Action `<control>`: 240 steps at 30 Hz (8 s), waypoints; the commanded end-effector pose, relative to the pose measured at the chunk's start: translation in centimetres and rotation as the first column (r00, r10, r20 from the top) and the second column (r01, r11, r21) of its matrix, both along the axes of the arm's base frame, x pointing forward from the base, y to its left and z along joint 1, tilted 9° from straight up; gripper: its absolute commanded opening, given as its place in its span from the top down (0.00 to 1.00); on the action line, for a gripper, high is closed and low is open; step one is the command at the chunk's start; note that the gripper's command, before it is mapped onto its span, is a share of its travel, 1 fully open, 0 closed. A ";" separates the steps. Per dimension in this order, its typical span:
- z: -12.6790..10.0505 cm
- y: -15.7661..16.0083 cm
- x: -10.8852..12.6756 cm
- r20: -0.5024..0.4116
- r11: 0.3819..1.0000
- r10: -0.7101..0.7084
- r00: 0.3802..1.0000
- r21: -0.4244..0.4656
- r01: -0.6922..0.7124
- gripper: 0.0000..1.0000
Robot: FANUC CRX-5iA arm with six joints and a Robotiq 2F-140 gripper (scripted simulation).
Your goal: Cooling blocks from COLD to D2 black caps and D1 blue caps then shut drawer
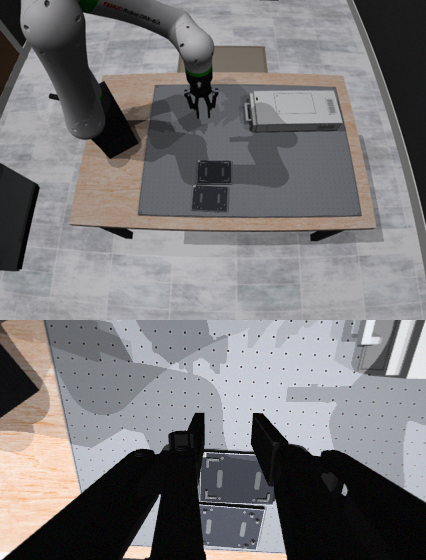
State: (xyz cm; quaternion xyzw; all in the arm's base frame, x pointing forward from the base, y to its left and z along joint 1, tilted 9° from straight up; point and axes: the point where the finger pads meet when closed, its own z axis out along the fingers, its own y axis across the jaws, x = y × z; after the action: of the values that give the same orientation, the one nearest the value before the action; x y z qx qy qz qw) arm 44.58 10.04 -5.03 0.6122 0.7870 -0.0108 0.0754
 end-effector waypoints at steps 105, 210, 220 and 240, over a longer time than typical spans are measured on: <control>-15.1 16.2 17.6 0.002 1.000 0.000 1.000 0.001 0.000 0.66; -18.5 15.5 16.6 0.001 1.000 0.000 1.000 0.001 0.000 0.66; -18.5 15.4 16.3 0.001 1.000 0.000 1.000 0.001 0.000 0.66; -18.5 15.2 15.7 0.001 1.000 0.000 1.000 0.001 0.000 0.66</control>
State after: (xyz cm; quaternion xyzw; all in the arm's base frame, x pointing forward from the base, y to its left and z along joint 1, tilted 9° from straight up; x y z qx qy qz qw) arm 60.30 25.21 -23.68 0.6122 0.7870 -0.0110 0.0754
